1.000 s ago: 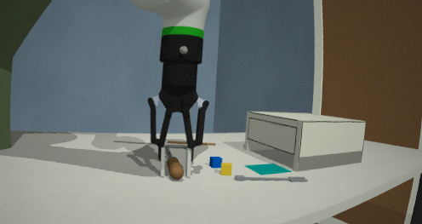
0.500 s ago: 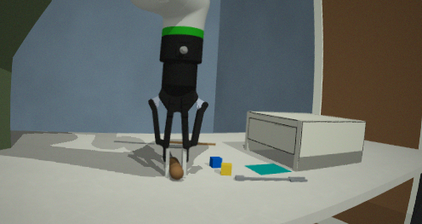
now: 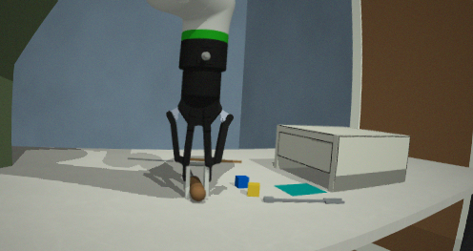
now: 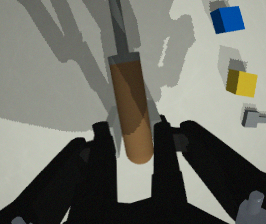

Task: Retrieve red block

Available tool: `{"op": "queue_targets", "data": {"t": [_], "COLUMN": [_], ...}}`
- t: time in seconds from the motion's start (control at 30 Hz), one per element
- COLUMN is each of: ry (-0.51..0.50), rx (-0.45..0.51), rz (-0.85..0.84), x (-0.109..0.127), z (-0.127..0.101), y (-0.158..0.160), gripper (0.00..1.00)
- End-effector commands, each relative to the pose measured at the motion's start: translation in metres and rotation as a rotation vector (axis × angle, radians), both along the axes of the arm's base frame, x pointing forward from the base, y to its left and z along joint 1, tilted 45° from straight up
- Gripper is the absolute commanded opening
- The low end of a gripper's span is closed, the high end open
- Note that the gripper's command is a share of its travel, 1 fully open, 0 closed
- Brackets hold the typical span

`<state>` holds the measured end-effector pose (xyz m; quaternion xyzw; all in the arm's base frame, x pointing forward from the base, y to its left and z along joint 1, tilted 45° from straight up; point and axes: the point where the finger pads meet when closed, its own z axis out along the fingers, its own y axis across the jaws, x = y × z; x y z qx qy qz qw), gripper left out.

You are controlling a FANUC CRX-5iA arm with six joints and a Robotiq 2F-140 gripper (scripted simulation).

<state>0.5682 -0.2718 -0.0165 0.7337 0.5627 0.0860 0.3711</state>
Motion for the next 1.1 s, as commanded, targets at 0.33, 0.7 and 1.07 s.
{"op": "queue_targets", "data": {"t": [0.33,0.7,1.07], "ry": [0.0,0.0,-0.001], "rx": [0.0,0.0,0.002], "rz": [0.0,0.0,-0.002], "x": [0.0,-0.002,-0.0021], "z": [0.0001,0.0027,0.0027], "y": [0.0001,0.0018,0.0022], "gripper": [0.0,0.0,0.0]}}
